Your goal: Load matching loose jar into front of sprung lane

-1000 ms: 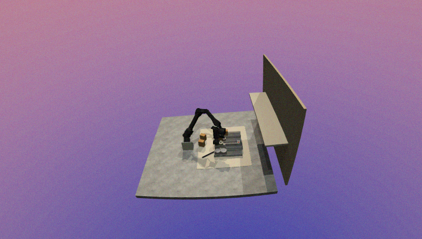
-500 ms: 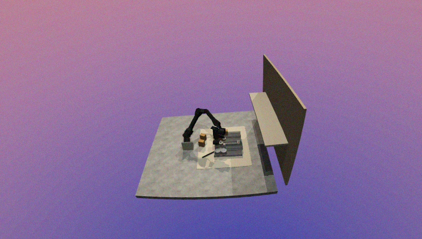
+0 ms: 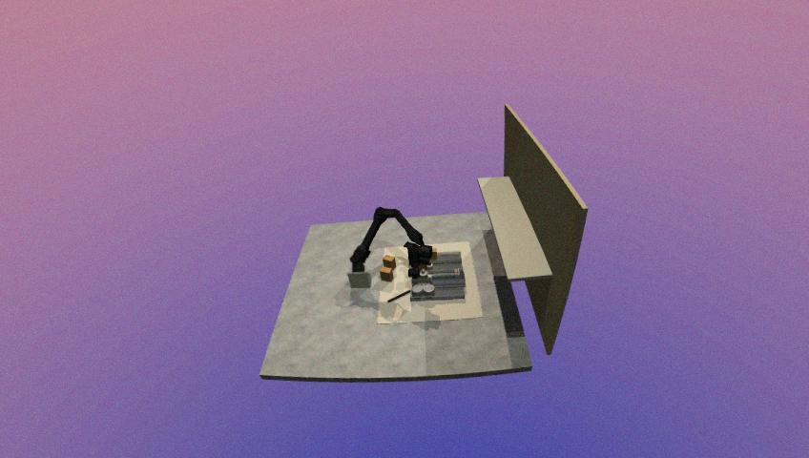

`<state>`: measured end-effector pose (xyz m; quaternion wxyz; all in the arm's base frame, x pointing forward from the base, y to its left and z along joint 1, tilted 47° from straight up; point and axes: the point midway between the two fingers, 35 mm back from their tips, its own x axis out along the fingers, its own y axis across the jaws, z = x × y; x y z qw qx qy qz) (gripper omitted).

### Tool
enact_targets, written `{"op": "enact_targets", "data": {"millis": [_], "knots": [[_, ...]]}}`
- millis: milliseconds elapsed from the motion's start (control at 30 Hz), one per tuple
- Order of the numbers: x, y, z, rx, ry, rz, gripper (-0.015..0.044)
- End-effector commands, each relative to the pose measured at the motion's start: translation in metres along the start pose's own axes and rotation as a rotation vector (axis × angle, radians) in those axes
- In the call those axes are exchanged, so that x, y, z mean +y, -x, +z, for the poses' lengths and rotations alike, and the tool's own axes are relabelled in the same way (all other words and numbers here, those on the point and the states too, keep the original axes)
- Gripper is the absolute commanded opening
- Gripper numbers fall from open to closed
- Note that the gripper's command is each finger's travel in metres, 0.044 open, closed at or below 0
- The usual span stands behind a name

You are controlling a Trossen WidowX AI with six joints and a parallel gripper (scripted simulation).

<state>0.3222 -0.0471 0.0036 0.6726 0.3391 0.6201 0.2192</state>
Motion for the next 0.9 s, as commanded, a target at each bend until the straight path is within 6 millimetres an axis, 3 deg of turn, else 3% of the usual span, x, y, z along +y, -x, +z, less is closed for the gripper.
{"op": "enact_targets", "data": {"millis": [0, 233, 433, 867], "knots": [[0.0, 0.001, 0.0, -0.002, 0.004, 0.003, 0.0301], [0.0, 0.019, 0.0, -0.002, 0.004, 0.002, 0.0301], [0.0, 0.02, -0.002, -0.001, 0.004, 0.002, 0.0301], [-0.002, 0.022, -0.042, 0.0, 0.002, 0.0, 0.0301]]}}
